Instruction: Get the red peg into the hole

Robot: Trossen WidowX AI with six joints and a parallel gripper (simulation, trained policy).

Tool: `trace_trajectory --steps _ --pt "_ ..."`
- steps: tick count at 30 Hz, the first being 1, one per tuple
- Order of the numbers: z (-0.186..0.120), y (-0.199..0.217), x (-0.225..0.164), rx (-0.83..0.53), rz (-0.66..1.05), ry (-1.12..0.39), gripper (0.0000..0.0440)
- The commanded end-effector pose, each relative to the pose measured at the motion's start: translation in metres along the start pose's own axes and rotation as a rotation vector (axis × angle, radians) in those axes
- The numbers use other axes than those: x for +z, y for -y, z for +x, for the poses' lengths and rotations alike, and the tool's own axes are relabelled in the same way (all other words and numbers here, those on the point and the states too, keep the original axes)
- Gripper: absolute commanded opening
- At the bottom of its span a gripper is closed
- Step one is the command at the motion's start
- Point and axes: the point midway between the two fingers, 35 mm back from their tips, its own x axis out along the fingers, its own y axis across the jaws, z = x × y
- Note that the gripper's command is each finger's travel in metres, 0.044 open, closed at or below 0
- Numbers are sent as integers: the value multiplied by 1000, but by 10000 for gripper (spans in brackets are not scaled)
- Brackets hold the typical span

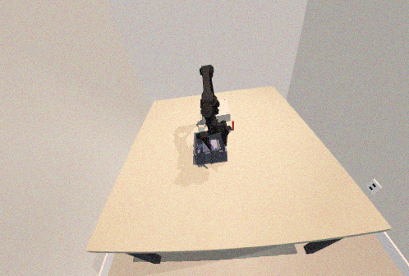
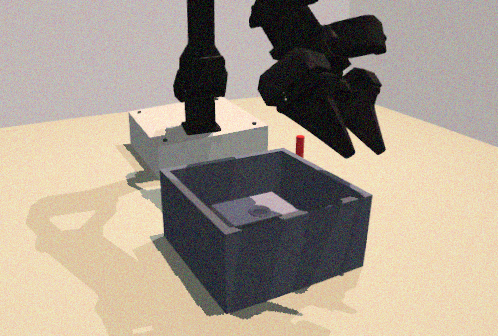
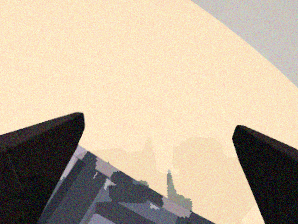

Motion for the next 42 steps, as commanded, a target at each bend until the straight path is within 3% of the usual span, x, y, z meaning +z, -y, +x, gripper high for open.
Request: trace_trajectory --steps 1,23,33,42 --pt "-5 -9 1 20 80 -29 440" --pt "-60 -102 -23 117 730 -399 440" --pt "-93 -143 -43 49 993 -614 440" --pt "-126 -181 -68 -96 1188 -813 440"
